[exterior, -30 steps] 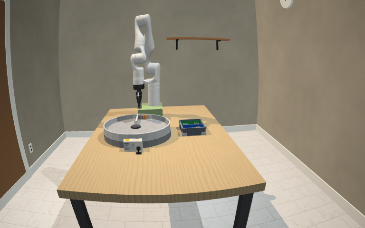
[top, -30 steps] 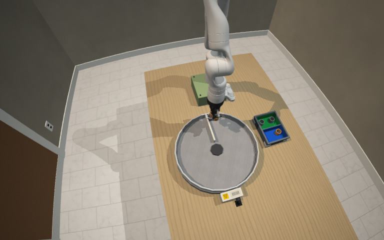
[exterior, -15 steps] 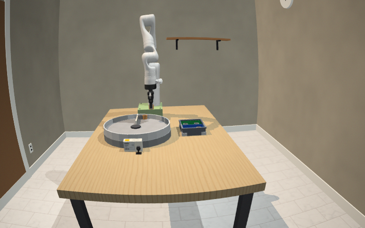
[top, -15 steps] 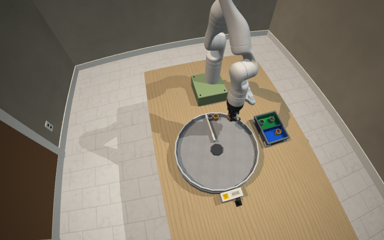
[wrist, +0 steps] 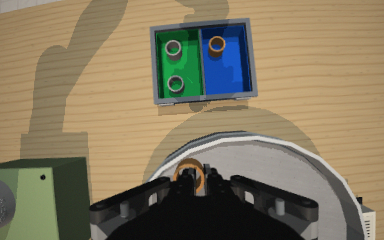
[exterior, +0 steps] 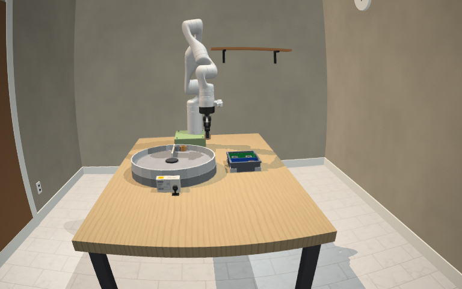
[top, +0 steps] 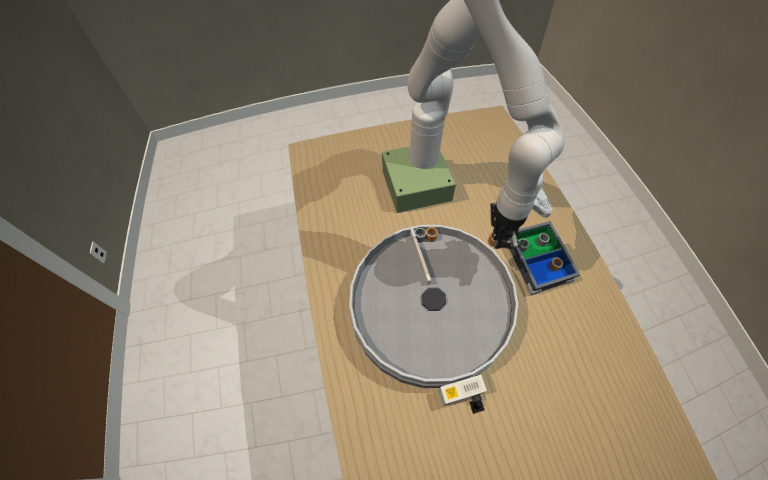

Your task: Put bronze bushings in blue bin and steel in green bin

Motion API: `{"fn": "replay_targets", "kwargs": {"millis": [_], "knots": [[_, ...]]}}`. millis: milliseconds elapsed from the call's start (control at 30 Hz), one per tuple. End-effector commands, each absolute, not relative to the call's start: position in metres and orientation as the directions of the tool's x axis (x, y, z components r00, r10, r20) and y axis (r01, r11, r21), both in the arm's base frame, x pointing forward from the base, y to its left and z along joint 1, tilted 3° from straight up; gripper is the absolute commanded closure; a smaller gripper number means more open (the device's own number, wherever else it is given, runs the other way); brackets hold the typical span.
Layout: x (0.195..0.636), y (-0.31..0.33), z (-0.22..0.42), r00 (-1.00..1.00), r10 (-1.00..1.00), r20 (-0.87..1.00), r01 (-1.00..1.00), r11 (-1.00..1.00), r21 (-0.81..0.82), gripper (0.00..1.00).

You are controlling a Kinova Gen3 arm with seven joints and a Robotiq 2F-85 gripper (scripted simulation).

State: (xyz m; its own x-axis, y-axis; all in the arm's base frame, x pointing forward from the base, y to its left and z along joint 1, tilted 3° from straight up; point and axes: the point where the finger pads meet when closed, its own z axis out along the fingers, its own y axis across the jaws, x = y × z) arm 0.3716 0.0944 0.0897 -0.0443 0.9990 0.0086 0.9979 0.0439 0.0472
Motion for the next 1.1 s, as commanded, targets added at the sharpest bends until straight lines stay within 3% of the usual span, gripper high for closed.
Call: {"fn": "replay_targets", "kwargs": {"millis": [0,667,1067], "knots": [[0.376,0.113,0.087,-0.077,0.997,0.009,0.996,0.076,0.047,1.0],[0.423,0.235,0.091,-0.076,0.997,0.009,0.996,0.076,0.047,1.0],[0.423,0.235,0.092,-0.076,0.997,0.01,0.996,0.075,0.049,1.0]]}}
